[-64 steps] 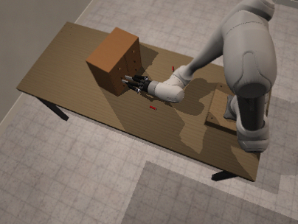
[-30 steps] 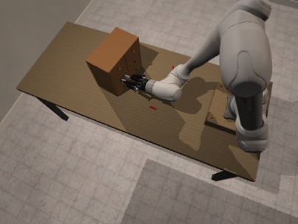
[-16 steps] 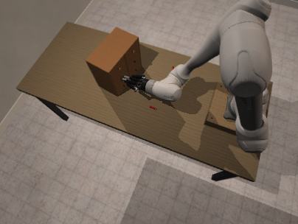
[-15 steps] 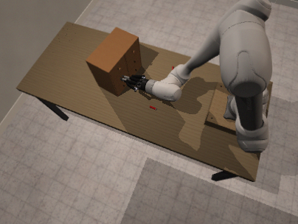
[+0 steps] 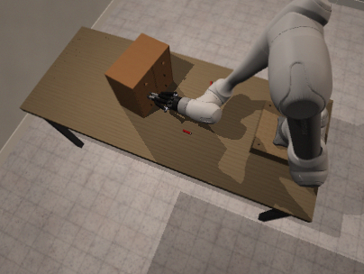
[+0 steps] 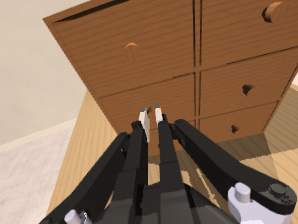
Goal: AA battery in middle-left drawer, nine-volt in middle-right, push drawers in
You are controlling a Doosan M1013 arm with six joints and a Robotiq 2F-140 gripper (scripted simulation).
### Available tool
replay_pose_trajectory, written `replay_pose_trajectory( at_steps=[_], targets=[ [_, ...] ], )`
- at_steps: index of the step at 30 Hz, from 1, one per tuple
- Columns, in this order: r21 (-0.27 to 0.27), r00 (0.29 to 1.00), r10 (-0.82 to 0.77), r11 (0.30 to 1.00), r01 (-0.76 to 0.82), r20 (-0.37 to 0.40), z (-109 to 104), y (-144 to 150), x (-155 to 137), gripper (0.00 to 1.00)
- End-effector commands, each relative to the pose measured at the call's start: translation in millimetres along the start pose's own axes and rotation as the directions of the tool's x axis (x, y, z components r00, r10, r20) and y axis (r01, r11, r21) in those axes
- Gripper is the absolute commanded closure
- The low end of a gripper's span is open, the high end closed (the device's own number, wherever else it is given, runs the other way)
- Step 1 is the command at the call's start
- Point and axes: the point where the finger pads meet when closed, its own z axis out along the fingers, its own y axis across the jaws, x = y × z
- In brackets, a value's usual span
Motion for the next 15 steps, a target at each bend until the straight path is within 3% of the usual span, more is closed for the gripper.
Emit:
replay_pose_trajectory(
  at_steps=[1,15],
  targets=[
    [0.0,1.0,0.0,1.0,0.0,0.0,-0.1,0.0,0.0,0.92],
    [0.0,1.0,0.0,1.0,0.0,0.0,-4.5,0.0,-1.6,0.92]
  ],
)
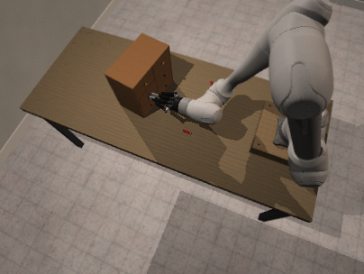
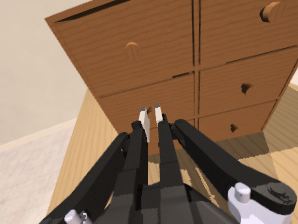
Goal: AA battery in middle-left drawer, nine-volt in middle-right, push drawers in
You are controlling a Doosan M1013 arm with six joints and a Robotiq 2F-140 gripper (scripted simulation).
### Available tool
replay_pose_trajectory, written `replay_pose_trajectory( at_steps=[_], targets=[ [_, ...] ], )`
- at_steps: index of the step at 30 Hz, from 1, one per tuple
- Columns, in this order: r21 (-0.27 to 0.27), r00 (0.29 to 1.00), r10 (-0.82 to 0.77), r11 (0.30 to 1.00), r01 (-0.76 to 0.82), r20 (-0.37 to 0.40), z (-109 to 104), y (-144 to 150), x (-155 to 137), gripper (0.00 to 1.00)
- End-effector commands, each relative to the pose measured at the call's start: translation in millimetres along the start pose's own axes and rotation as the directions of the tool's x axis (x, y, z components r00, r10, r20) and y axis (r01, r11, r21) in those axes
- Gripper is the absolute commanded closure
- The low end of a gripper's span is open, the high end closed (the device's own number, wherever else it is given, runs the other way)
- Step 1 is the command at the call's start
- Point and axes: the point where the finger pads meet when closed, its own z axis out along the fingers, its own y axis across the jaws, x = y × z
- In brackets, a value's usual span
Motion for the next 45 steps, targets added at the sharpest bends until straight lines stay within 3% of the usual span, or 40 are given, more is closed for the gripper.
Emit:
replay_pose_trajectory(
  at_steps=[1,45],
  targets=[
    [0.0,1.0,0.0,1.0,0.0,0.0,-2,0,-1,0.92],
    [0.0,1.0,0.0,1.0,0.0,0.0,-48,0,-17,0.92]
  ],
)
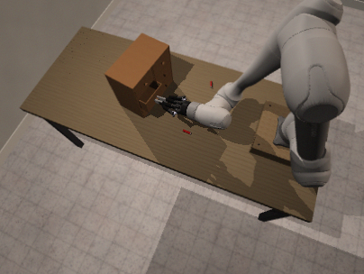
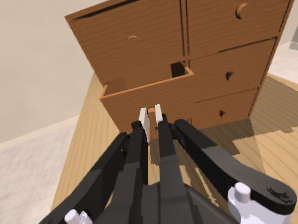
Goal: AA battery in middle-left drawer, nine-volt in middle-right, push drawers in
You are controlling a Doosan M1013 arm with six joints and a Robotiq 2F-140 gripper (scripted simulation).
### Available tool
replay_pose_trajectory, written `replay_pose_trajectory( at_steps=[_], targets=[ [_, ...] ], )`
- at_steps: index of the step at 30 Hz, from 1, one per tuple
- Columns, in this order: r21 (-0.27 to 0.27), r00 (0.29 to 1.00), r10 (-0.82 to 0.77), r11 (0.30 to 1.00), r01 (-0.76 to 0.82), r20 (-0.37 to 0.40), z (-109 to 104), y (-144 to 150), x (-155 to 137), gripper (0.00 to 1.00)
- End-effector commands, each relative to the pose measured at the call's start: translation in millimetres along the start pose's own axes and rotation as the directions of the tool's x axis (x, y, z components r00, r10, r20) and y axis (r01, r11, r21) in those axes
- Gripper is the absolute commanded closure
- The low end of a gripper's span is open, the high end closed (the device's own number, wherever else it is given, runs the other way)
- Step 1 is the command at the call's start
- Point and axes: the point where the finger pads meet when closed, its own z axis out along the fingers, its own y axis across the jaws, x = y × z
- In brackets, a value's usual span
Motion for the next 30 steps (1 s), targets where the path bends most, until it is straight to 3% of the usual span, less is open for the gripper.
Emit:
replay_pose_trajectory(
  at_steps=[1,30],
  targets=[
    [0.0,1.0,0.0,1.0,0.0,0.0,-4,0,-1,0.92],
    [0.0,1.0,0.0,1.0,0.0,0.0,-18,0,-6,0.92]
  ],
)
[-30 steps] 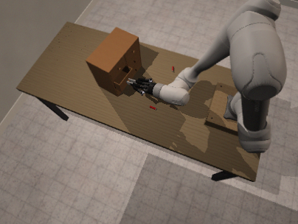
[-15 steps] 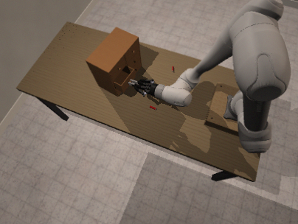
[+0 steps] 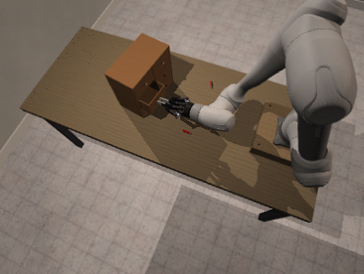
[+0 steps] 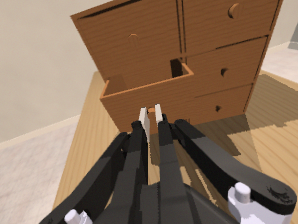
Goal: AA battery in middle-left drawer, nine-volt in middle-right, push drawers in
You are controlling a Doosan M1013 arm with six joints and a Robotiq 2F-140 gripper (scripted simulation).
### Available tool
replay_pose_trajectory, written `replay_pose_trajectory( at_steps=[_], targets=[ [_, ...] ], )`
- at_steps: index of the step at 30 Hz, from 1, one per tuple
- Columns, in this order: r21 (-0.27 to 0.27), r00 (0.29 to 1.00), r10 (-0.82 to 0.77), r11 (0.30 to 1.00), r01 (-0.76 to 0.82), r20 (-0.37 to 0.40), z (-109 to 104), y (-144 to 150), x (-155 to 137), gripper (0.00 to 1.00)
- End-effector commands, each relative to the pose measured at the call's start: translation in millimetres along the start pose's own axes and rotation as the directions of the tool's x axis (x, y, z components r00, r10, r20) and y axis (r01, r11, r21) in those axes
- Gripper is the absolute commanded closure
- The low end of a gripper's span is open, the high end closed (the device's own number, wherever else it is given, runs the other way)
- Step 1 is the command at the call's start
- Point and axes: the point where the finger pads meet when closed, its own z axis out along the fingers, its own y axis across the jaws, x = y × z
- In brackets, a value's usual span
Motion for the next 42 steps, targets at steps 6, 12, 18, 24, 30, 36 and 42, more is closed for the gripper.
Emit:
replay_pose_trajectory(
  at_steps=[6,12,18,24,30,36,42],
  targets=[
    [0.0,1.0,0.0,1.0,0.0,0.0,0,0,0,0.92],
    [0.0,1.0,0.0,1.0,0.0,0.0,0,0,0,0.92],
    [0.0,1.0,0.0,1.0,0.0,0.0,0,0,0,0.87],
    [0.0,1.0,0.0,1.0,0.0,0.0,0,0,0,0.8],
    [0.0,1.0,0.0,1.0,0.0,0.0,0,0,0,0.8],
    [0.0,1.0,0.0,1.0,0.0,0.0,-7,0,-3,0.8],
    [0.0,1.0,0.0,1.0,0.0,0.0,-34,0,-12,0.8]
  ],
)
